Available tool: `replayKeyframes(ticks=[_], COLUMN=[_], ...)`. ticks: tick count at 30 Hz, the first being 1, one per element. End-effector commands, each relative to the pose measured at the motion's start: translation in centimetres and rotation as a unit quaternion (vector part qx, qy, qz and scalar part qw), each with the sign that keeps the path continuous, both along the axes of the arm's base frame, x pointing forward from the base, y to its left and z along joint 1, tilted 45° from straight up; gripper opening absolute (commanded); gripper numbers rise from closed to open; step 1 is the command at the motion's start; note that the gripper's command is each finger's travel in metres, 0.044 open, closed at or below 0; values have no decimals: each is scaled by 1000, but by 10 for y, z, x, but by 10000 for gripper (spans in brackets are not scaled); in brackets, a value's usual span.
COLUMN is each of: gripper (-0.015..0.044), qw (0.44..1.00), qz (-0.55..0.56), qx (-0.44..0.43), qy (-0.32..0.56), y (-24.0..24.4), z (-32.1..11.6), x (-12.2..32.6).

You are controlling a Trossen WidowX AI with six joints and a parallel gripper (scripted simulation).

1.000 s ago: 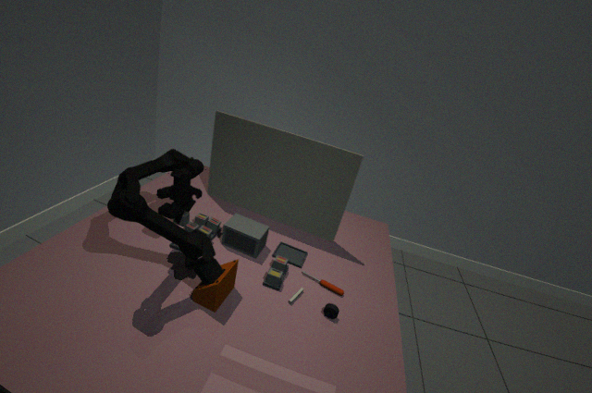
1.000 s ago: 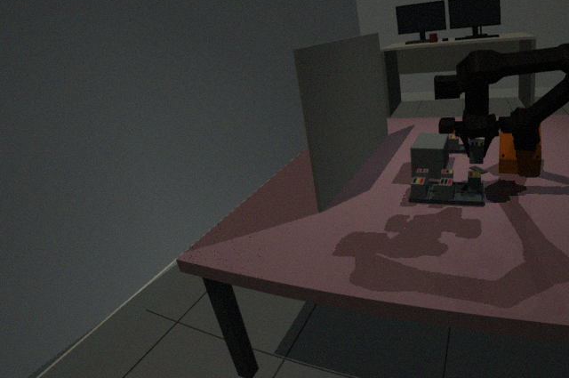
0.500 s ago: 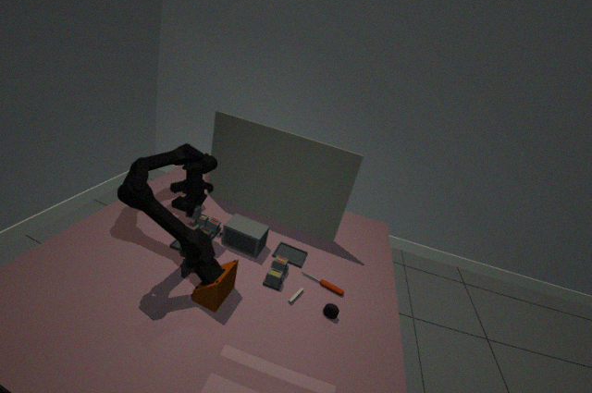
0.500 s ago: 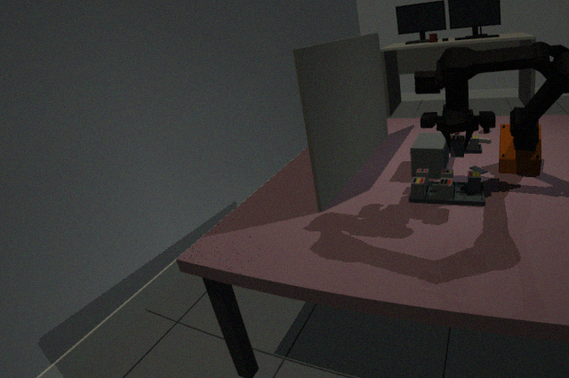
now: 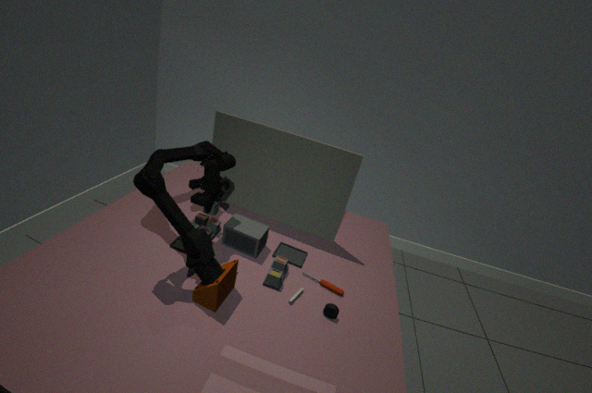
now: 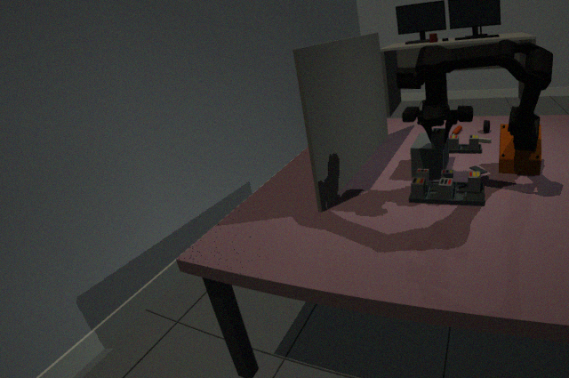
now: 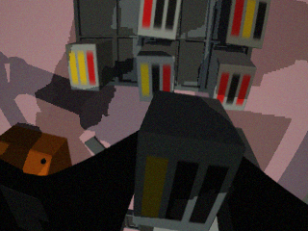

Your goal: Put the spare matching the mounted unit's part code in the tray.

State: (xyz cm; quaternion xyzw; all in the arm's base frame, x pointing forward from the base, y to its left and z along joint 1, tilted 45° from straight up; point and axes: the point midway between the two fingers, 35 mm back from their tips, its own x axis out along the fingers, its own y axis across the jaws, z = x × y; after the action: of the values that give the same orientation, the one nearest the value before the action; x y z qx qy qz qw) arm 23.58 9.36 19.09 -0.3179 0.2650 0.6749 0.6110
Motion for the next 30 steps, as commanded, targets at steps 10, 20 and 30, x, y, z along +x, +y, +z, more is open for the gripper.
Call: replayKeyframes(ticks=[10, 20, 30], gripper=[0, 0, 0], qw=[1000, 1000, 1000], qz=[-11, -25, -14], qx=[-6, -5, -3], qy=[5, 8, 2], y=[-34, -69, -103], z=[-29, -58, -91], x=[50, 83, 108])
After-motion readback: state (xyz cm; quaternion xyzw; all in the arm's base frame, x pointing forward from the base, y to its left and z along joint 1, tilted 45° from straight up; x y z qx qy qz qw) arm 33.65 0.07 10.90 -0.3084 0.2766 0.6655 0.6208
